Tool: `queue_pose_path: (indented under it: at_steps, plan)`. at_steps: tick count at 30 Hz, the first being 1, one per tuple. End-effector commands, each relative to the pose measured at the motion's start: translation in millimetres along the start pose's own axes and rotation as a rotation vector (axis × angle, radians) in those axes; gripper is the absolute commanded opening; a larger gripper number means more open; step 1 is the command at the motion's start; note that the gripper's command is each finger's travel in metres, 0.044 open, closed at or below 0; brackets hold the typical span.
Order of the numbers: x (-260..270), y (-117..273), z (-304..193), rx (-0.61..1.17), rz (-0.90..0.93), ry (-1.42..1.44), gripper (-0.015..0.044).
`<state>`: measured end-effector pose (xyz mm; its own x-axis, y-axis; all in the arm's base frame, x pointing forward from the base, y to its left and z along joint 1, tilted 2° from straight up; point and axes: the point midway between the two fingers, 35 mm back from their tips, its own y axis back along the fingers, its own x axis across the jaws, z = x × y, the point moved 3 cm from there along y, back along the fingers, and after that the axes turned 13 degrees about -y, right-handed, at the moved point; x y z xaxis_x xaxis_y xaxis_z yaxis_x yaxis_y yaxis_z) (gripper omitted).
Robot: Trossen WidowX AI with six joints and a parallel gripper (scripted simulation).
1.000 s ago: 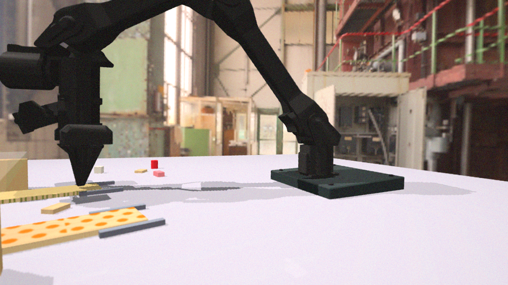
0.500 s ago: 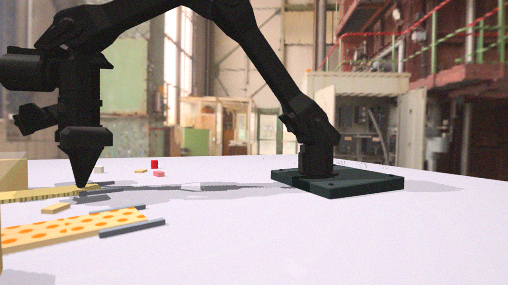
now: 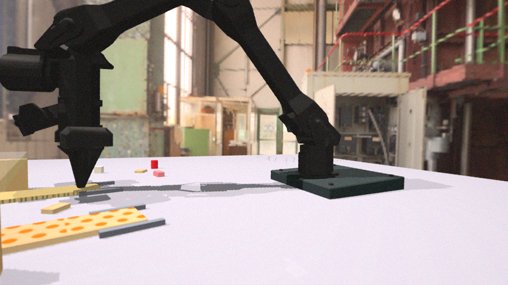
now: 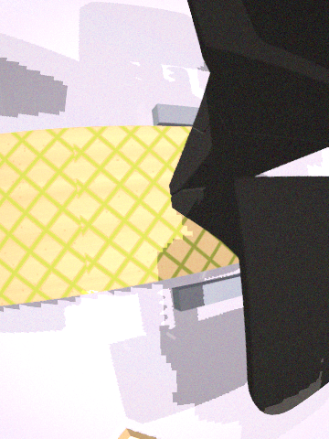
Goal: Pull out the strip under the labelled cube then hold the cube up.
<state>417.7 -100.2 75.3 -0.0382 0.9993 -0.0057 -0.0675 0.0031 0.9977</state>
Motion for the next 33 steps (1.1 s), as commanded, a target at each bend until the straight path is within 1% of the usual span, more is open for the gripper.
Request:
queue_pose_path:
  at_steps: [1, 33]
  plan:
    - [0.4, -1.2, 0.5, -0.002, 0.005, 0.004, 0.0000]
    - [0.2, -4.4, 1.6, -0.002, 0.005, 0.004, 0.0000]
